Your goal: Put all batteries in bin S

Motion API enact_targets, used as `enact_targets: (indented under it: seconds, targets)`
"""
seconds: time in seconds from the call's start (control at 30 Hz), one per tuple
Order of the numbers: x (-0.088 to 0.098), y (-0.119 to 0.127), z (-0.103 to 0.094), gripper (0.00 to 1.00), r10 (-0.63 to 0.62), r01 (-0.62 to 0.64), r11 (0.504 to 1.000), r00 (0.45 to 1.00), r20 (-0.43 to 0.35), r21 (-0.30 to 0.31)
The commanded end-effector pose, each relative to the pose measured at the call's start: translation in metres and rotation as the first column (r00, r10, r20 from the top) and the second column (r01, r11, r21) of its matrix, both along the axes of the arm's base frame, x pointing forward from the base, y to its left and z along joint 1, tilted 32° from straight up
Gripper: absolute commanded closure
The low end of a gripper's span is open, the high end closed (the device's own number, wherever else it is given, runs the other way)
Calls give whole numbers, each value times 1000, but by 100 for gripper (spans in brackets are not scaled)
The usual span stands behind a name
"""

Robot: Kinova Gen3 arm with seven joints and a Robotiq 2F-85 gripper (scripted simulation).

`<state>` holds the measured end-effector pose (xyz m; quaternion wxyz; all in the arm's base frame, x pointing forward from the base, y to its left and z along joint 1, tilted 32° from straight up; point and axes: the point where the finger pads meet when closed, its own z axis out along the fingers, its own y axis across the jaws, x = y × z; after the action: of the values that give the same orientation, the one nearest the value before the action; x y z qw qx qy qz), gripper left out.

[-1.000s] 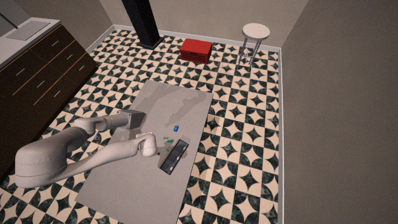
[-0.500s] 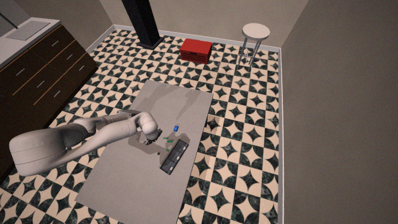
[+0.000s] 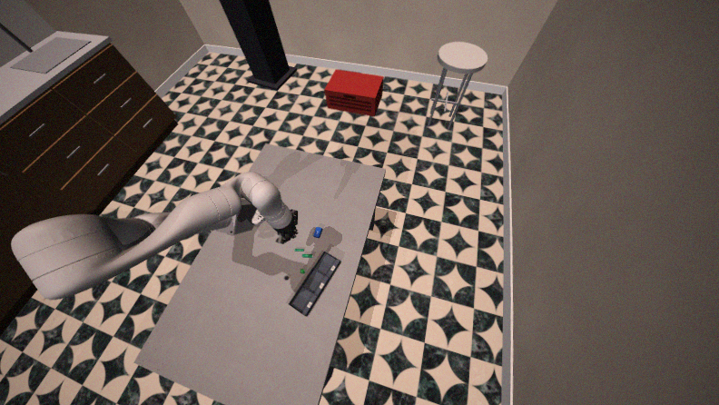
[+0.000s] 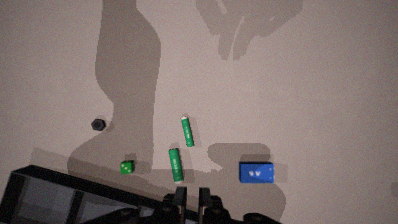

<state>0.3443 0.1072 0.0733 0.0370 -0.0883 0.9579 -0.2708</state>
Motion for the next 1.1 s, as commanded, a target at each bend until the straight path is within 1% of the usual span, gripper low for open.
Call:
enact_targets:
  seconds: [0.0,0.17,0.27,0.37,0.43,0.47,0.57,0.7,0.93,1.0,1.03,1.07]
  targets:
    - [0,2,0,91,5,-5,1000,1000,0,0]
    - [0,2,0,91,5,-5,1000,1000,0,0]
    - [10,-21,-1,91,132,-133,991,988,-77,-13]
    - [20,-44,-2,91,254,-259,966,955,-156,-16]
    - [20,-44,-2,91,254,-259,966,955,-156,-16]
    - [23,-51,-2,91,293,-300,954,939,-181,-15]
    - [33,-74,-3,91,405,-420,908,877,-258,-4]
    - [46,-105,-4,91,537,-566,824,766,-353,25]
    - [70,-158,-6,91,680,-736,673,577,-452,73]
    - [70,-158,-6,91,680,-736,673,577,-452,73]
    - [73,-166,-6,91,716,-782,614,493,-494,109]
    - [76,-174,-6,91,728,-798,591,464,-505,118]
